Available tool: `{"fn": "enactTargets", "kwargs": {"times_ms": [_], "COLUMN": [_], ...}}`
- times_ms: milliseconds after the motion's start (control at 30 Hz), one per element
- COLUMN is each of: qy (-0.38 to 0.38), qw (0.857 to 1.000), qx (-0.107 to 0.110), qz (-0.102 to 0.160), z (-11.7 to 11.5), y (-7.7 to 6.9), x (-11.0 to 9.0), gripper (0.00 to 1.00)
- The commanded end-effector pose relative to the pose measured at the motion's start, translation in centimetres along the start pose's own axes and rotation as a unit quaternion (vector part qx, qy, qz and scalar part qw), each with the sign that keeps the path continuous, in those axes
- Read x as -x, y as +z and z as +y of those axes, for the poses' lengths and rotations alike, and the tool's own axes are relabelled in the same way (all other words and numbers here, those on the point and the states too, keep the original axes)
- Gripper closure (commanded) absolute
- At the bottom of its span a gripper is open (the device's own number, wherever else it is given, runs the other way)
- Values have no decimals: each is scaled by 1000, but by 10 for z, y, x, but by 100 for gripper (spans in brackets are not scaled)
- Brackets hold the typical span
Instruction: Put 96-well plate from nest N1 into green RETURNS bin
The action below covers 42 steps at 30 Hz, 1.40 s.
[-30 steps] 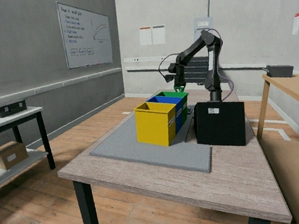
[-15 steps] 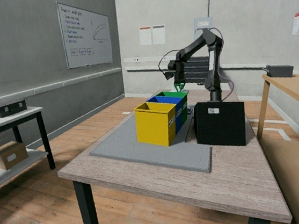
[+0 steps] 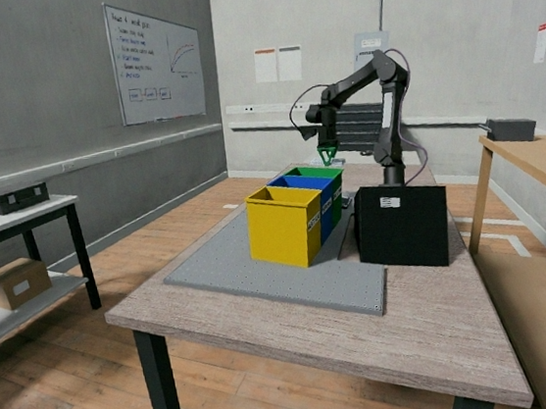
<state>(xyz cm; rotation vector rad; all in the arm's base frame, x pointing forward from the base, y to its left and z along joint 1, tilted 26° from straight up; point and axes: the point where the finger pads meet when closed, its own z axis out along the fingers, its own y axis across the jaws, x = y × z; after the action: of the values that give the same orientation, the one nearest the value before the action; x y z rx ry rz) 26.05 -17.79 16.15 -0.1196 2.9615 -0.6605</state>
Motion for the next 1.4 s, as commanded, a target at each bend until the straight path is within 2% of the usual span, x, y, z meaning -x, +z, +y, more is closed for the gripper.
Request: {"fn": "enactTargets", "kwargs": {"times_ms": [0, 1067, 1367], "qy": [4, 4, 4], "qw": [1000, 1000, 1000], "qx": [-9, -8, -6], "qz": [-16, -17, -17], "z": [-3, -2, -2], "y": [-23, -70, -70], "x": [3, 1, 2], "gripper": [100, 100, 100]}}
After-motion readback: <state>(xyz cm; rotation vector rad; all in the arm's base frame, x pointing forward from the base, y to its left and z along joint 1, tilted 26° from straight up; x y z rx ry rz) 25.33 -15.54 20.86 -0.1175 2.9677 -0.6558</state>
